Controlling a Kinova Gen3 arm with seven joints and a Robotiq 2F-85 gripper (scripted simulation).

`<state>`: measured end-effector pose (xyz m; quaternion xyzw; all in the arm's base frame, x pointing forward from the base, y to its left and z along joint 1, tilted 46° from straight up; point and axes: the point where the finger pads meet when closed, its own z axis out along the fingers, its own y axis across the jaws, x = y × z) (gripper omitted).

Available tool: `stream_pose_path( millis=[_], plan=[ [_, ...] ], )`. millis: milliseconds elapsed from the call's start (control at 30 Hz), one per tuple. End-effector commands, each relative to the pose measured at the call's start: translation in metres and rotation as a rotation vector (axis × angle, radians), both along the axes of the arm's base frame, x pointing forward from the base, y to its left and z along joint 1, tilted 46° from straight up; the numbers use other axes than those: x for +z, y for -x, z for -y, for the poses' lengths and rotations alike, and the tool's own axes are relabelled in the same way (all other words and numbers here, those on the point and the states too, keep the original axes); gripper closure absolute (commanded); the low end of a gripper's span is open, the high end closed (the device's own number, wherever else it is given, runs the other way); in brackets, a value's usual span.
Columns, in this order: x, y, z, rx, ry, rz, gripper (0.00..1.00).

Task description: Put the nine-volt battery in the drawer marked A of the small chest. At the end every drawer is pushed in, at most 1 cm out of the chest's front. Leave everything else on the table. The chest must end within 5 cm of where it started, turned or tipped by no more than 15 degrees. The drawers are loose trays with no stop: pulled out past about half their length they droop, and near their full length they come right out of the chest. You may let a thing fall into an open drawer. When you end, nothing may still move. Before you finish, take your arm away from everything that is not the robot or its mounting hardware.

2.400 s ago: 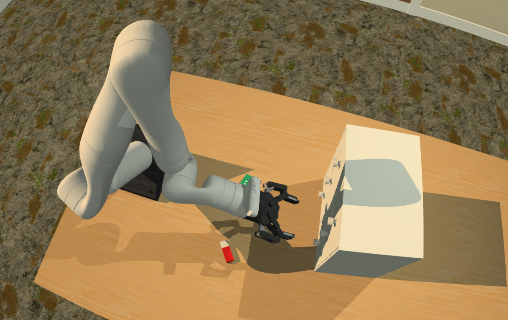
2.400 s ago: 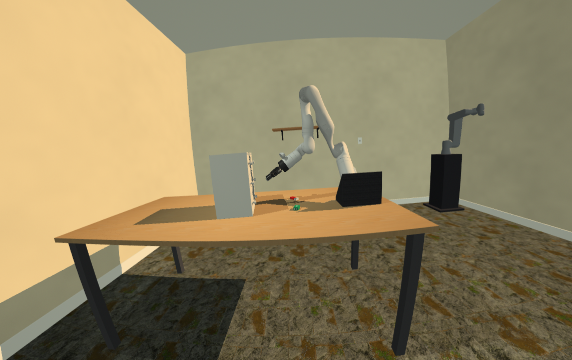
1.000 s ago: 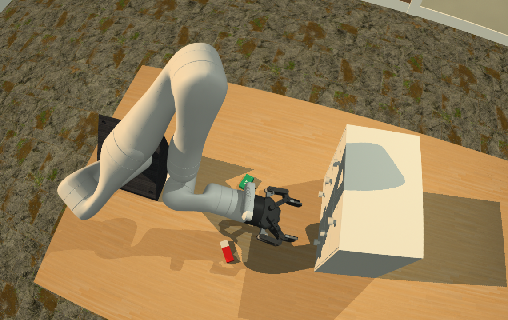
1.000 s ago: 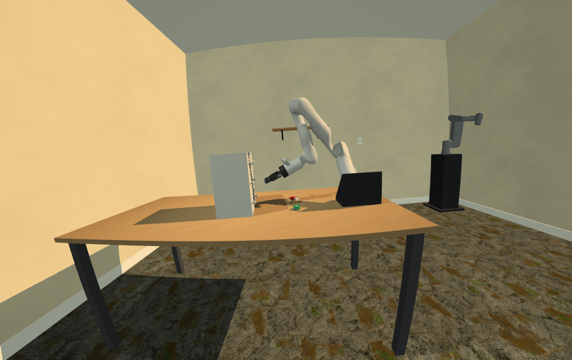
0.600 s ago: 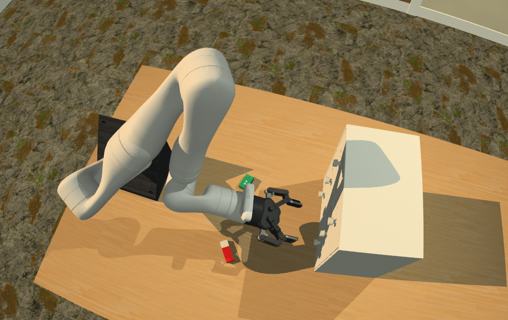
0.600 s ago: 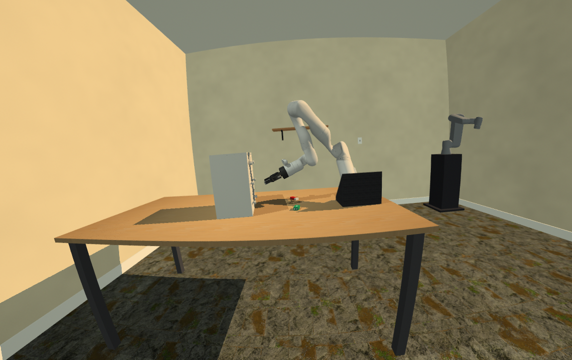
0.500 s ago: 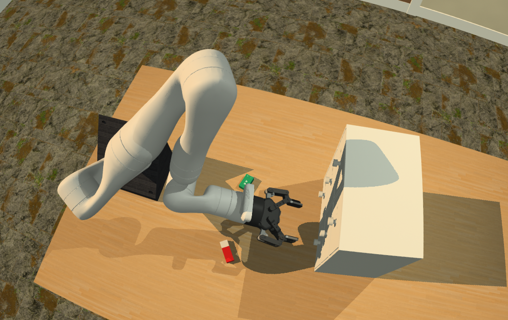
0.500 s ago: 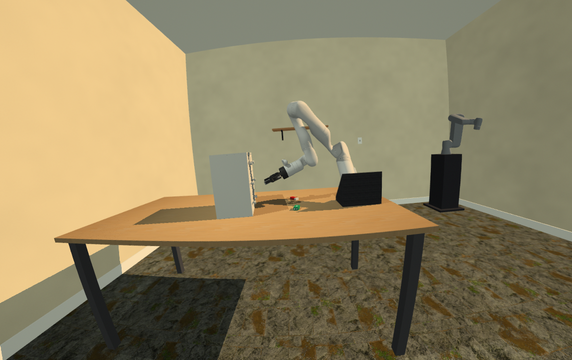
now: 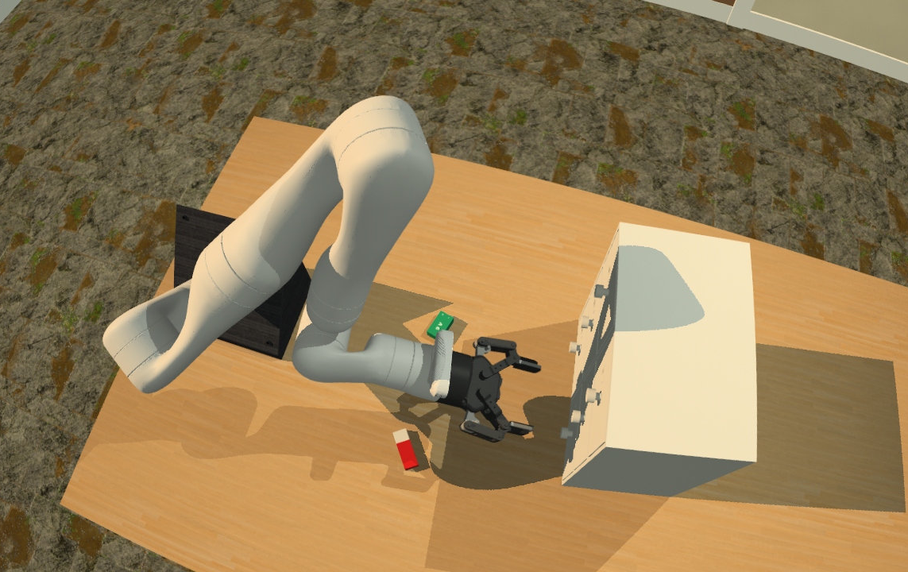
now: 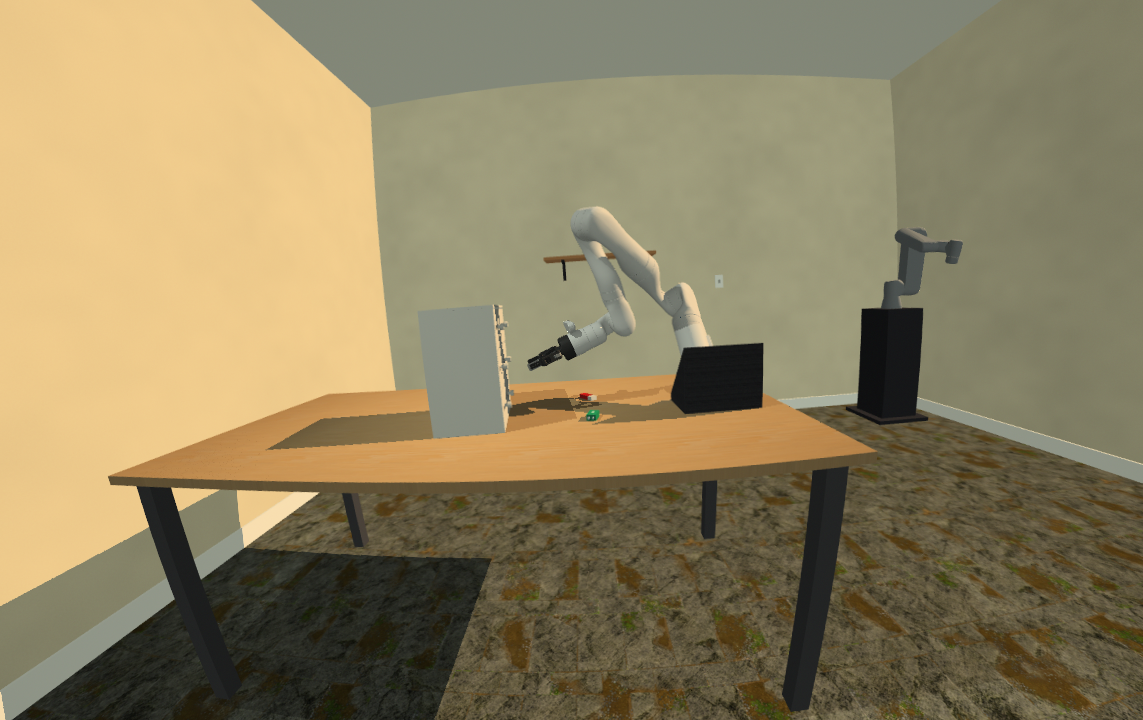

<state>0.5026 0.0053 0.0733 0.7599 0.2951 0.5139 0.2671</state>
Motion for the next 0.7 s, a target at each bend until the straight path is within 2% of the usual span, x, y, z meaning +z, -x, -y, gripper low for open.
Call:
stream_pose_path(
  millis=[0,667],
  plan=[
    [-0.0011,0.0001,0.0018,0.0,0.002,0.0,0.0],
    [-0.0019,-0.0004,0.0022,0.008,0.0,0.007,0.0]
  ],
)
